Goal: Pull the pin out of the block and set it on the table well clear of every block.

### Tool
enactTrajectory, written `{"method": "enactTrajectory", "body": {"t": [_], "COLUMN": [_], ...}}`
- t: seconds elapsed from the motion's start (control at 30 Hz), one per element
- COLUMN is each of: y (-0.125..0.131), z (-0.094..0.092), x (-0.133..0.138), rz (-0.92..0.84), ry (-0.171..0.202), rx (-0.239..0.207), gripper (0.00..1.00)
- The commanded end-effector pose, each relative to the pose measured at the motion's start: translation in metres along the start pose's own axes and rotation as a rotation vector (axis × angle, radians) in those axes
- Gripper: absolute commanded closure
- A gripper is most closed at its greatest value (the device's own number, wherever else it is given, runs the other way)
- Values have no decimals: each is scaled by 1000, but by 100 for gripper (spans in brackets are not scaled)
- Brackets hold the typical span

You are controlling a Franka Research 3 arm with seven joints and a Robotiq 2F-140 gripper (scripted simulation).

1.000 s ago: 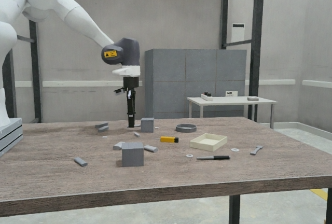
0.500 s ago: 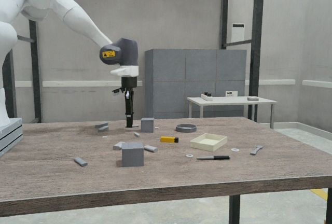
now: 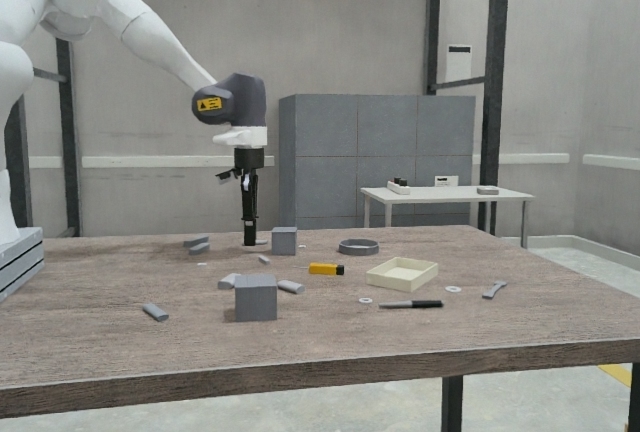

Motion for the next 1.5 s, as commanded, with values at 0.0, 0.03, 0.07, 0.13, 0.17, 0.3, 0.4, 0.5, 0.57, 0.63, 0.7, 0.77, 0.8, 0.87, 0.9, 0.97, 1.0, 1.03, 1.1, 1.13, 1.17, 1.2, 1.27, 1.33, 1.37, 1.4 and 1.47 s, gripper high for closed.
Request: {"method": "enactTrajectory", "body": {"t": [0.0, 0.03, 0.07, 0.13, 0.17, 0.3, 0.4, 0.5, 0.57, 0.63, 0.7, 0.77, 0.8, 0.87, 0.9, 0.97, 1.0, 1.03, 1.1, 1.13, 1.17, 1.2, 1.27, 1.33, 1.37, 1.4, 1.47], "y": [2, 2, 2, -1, -2, -5, -5, -5, -5, -5, -5, -5, -5, -5, -5, -5, -5, -5, -8, -10, -11, -12, -13, -13, -13, -13, -13], "z": [-1, -1, -1, 0, 0, 1, 1, 1, 1, 1, 0, 0, 0, 0, 0, 0, 0, 0, 1, 1, 1, 1, 1, 1, 1, 1, 1], "x": [-1, -1, -1, -2, -3, -4, -4, -4, -4, -3, -3, -2, -2, -2, -2, -2, -2, -2, -2, -3, -3, -3, -3, -3, -3, -3, -3], "rz": [2, 2, 2, 2, 3, 3, 3, 3, 3, 2, 1, 0, 0, 0, 0, 0, 0, 0, 0, 0, 0, 0, -1, -1, -1, -1, -1], "ry": [1, 1, 1, 0, -1, -2, -2, -2, -2, -1, 0, 0, 0, 0, 0, 0, 0, 0, 1, 1, 1, 1, 1, 1, 1, 1, 1], "rx": [-5, -5, -5, -4, -4, -4, -4, -4, -4, -4, -4, -4, -4, -4, -4, -4, -4, -4, -3, -2, -2, -1, -1, -1, -1, -1, -2], "gripper": [90, 90, 90, 90, 90, 90, 90, 90, 90, 90, 90, 90, 90, 90, 90, 90, 90, 90, 90, 90, 90, 90, 90, 90, 90, 90, 90]}}
Point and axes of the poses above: the point where the finger pads meet when closed, its own z axis out along the fingers, its own x axis across the jaws, y = z × x, the point moved 8 cm from there along -z, back along the fingers, and after that the axes turned 11 degrees about z, right-handed, at the moved point
